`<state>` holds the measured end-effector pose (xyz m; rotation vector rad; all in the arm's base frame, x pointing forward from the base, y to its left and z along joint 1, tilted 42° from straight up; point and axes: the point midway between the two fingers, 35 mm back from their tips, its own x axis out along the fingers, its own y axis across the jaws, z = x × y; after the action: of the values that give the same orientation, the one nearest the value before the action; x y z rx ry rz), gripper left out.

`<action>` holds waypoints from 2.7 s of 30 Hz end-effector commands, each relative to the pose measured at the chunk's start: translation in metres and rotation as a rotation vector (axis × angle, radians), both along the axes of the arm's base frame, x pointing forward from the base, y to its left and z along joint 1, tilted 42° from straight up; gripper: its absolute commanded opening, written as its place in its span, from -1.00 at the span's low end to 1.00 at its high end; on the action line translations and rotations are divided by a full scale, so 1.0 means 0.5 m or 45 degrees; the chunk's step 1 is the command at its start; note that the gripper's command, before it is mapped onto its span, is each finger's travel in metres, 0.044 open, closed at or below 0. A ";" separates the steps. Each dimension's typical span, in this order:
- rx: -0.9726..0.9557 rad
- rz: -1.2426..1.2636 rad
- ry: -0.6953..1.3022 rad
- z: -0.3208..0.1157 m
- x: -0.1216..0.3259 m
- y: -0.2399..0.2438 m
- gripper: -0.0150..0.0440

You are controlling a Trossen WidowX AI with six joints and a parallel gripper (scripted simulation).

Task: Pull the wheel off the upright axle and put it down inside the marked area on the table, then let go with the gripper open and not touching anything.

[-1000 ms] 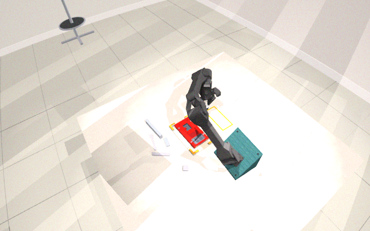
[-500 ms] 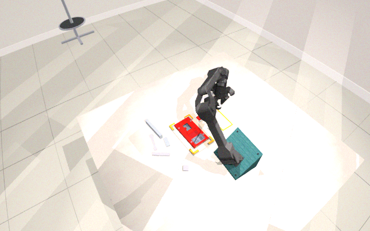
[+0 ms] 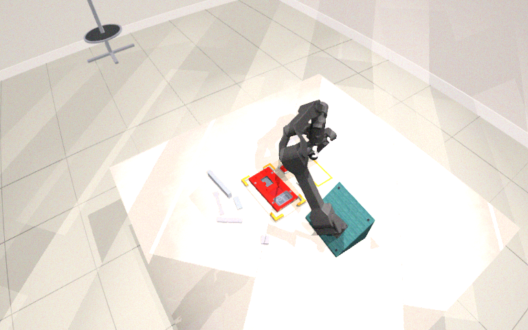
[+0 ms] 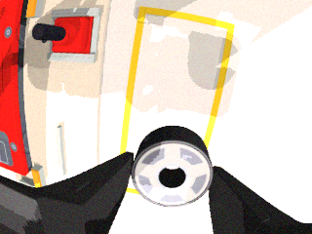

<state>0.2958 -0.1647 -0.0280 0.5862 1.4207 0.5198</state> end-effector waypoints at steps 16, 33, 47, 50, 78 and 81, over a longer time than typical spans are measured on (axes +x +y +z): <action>0.010 0.008 0.006 -0.114 0.011 0.106 -0.40; 0.009 -0.001 0.004 -0.037 0.003 0.036 0.53; 0.010 -0.003 0.011 0.074 -0.159 0.029 1.00; 0.011 -0.002 0.011 0.080 -0.170 0.031 1.00; 0.011 -0.002 0.011 0.080 -0.170 0.031 1.00; 0.011 -0.002 0.011 0.080 -0.170 0.031 1.00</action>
<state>0.2118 -0.1497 0.0121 0.5980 1.4227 0.5202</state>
